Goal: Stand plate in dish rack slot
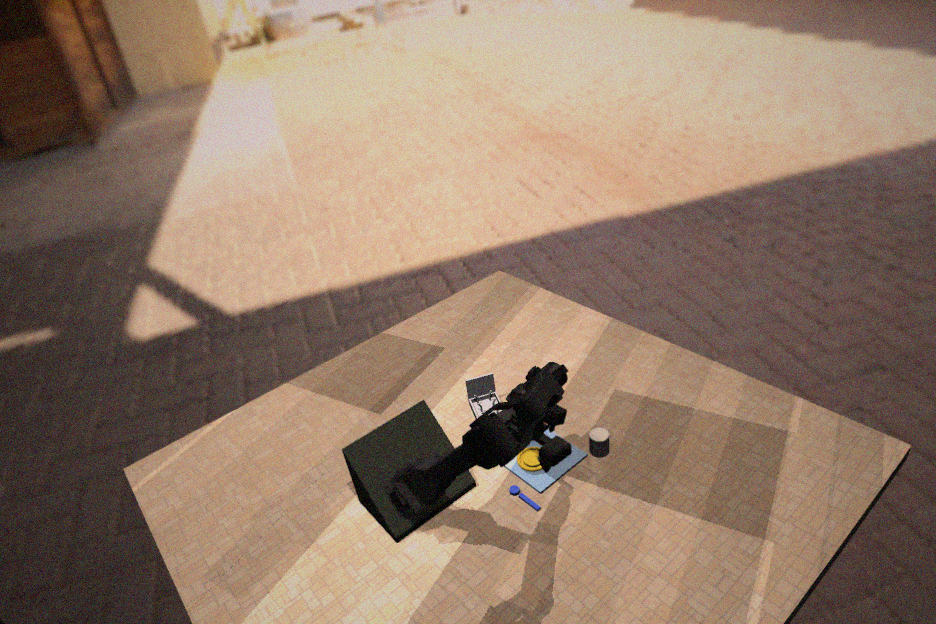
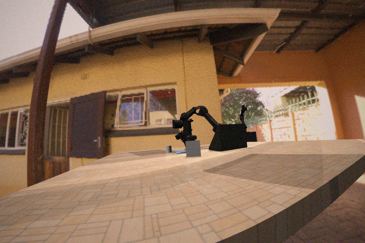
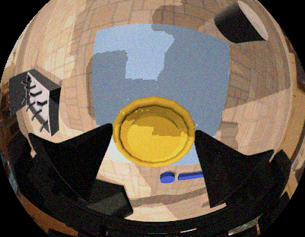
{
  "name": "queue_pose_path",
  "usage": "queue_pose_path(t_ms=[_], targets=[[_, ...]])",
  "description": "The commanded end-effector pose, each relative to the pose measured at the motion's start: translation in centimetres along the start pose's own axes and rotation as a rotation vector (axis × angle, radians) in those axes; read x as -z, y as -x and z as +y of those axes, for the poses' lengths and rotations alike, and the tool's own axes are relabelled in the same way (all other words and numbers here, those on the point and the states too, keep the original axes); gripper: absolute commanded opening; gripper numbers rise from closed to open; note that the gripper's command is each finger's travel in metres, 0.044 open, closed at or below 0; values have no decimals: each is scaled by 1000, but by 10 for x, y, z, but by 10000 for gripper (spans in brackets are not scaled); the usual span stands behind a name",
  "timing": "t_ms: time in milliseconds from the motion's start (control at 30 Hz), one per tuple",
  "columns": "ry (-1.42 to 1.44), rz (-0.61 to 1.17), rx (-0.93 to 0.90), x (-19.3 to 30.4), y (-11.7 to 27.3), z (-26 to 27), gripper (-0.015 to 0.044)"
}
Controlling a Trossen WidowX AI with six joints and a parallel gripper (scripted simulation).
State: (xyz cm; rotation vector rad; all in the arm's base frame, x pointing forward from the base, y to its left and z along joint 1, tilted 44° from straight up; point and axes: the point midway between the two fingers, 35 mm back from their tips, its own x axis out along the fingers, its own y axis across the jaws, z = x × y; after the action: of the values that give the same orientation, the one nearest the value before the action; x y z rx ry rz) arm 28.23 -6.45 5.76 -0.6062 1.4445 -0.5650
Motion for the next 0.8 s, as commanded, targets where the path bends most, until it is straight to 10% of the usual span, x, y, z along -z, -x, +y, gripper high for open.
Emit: queue_pose_path(t_ms=[0,300,767], targets=[[9,4,6,2,-2,0,389],[9,4,6,2,-2,0,329],[37,-38,-15,-12,58,5,0]])
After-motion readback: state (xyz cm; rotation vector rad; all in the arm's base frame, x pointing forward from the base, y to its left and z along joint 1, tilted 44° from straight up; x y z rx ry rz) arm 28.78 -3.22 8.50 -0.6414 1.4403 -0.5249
